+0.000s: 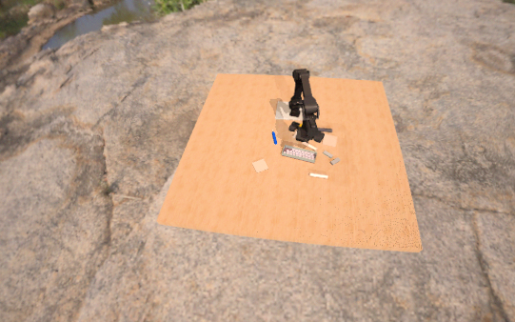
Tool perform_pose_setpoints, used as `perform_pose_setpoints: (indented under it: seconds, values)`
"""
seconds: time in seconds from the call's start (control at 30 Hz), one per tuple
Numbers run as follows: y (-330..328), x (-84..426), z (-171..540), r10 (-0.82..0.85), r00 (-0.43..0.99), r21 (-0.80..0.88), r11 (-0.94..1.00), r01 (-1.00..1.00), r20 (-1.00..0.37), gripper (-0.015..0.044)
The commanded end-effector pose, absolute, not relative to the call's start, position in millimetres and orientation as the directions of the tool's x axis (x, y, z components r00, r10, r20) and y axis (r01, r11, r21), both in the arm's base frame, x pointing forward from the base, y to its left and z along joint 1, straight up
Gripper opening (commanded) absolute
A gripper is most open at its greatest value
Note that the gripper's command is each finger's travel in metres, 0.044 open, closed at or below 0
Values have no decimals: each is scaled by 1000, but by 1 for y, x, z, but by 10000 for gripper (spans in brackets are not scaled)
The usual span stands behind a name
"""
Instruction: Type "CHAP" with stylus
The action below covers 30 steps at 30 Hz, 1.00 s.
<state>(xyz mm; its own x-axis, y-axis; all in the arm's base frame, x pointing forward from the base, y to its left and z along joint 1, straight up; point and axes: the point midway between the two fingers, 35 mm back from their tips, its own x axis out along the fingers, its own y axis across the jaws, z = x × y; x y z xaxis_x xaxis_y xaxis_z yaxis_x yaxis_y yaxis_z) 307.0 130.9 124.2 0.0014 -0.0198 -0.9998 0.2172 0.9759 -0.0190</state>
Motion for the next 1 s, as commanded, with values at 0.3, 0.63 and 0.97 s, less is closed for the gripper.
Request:
perform_pose_setpoints:
  seconds: [0.3, 0.63, 0.97]
  values:
    - [7, 291, 100, -194, -222, -209, -82, 974, -956, 150]
    - [-42, 270, 95, -226, -348, -116, -667, 736, -910, 150]
    - [-65, 249, 92, -230, -427, 14, -892, 453, -874, 150]
